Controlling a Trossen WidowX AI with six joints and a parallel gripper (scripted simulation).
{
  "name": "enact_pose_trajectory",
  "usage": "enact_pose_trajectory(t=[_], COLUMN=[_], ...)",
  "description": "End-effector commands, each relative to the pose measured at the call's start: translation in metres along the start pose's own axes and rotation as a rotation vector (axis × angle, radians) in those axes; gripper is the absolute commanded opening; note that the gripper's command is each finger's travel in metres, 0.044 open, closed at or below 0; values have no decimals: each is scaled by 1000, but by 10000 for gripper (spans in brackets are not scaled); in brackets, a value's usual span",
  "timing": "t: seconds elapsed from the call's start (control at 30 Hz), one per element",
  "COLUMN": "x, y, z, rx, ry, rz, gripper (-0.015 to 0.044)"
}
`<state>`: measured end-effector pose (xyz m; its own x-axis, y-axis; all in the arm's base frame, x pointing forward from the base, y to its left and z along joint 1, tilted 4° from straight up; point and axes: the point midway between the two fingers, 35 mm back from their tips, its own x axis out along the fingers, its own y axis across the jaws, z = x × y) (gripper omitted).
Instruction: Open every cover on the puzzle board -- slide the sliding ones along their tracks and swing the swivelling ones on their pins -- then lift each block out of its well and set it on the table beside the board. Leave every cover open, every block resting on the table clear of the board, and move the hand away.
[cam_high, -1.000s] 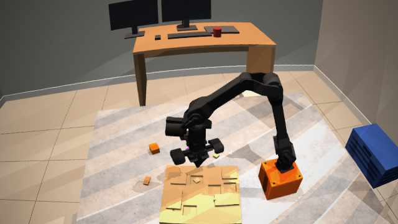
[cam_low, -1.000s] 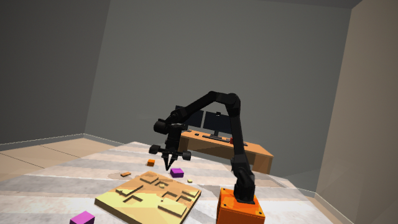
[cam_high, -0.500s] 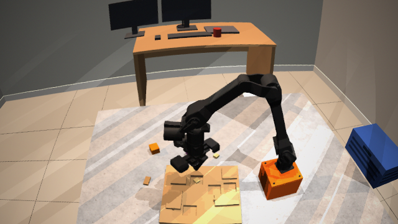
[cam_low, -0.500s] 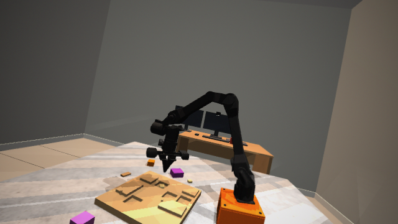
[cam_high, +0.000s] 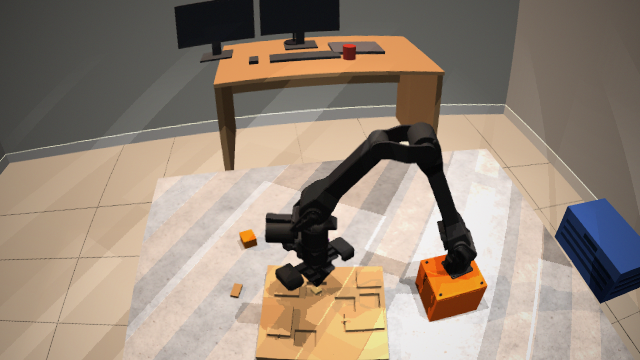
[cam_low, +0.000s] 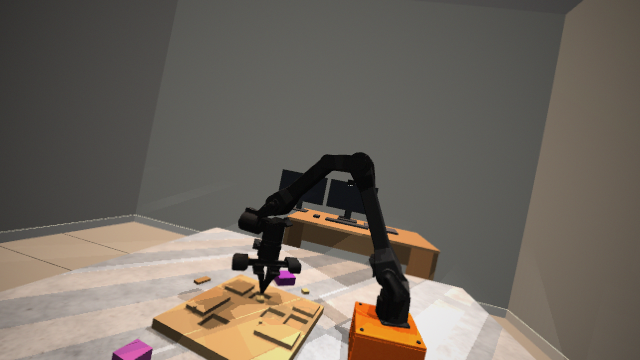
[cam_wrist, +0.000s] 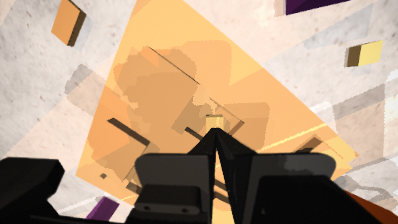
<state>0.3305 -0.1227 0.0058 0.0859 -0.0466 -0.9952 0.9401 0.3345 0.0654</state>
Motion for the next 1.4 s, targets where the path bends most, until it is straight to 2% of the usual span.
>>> enact_pose_trajectory(t=[0.0,0.63,0.83,0.93,1.03,1.37], x=[2,2,-30,-47,-47,-17], y=[0,0,1,1,1,1], z=[0,0,1,0,0,0], rx=[6,6,5,6,6,6], ry=[-2,-2,-1,-2,-2,-2], rz=[-3,-3,-2,-2,-3,-3], gripper=[0,0,144,144,144,144])
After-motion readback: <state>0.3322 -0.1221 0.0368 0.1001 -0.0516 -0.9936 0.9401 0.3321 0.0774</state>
